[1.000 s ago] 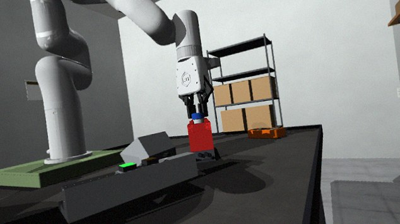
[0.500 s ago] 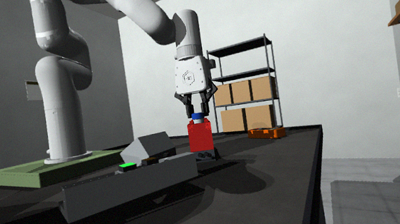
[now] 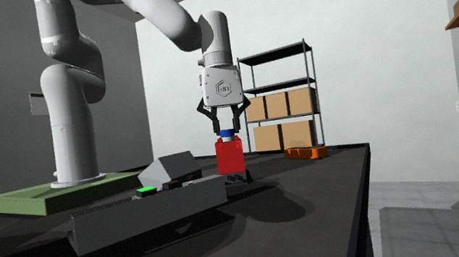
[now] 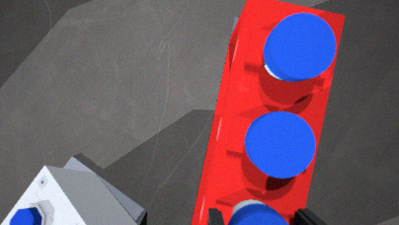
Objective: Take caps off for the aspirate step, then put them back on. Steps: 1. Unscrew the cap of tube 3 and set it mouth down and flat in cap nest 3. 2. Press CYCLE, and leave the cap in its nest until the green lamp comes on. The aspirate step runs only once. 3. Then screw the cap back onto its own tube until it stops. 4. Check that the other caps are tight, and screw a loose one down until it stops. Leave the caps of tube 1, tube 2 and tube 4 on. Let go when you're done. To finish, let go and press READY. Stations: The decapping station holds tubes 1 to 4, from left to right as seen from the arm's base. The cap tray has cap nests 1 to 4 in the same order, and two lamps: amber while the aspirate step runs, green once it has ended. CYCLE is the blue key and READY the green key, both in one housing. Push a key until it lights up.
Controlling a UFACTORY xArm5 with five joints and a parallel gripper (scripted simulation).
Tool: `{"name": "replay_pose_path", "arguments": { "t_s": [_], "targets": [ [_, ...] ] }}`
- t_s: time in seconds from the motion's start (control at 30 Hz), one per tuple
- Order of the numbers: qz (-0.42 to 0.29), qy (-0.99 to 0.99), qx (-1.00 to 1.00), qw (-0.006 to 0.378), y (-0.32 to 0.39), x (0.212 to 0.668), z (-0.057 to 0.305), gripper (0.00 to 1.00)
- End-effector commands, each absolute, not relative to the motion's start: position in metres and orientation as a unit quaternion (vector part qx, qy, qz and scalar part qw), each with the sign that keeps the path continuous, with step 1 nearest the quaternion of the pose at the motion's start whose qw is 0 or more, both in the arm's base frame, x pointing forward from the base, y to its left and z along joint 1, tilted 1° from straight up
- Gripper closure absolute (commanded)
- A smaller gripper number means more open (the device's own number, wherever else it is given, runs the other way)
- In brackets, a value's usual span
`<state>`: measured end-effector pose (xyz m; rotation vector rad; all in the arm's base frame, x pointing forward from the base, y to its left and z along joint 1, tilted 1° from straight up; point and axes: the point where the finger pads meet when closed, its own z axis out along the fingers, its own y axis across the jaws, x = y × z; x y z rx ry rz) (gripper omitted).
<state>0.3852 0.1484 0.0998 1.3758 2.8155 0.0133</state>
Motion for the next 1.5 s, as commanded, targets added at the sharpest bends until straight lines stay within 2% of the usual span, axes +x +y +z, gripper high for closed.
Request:
{"name": "replay_pose_path", "arguments": {
  "t_s": [0.0, 0.07, 0.23, 0.5, 0.53, 1.0, 1.47],
  "targets": [
    [0.002, 0.951, 0.31, 0.008, 0.1488, 0.3863, 0.1009, 0.54],
    [0.002, 0.951, 0.31, 0.008, 0.1488, 0.3863, 0.1009, 0.54],
    [0.001, 0.986, 0.168, 0.009, 0.1488, 0.3863, 0.1009, 0.54],
    [0.001, 0.987, 0.159, 0.009, 0.1488, 0.3863, 0.1009, 0.54],
    [0.001, 0.987, 0.159, 0.009, 0.1488, 0.3863, 0.1009, 1.0],
    [0.001, 0.987, 0.159, 0.009, 0.1488, 0.3863, 0.1009, 1.0],
    [0.003, 0.896, 0.444, 0.008, 0.1488, 0.3863, 0.1004, 1.0]
  ]
}}
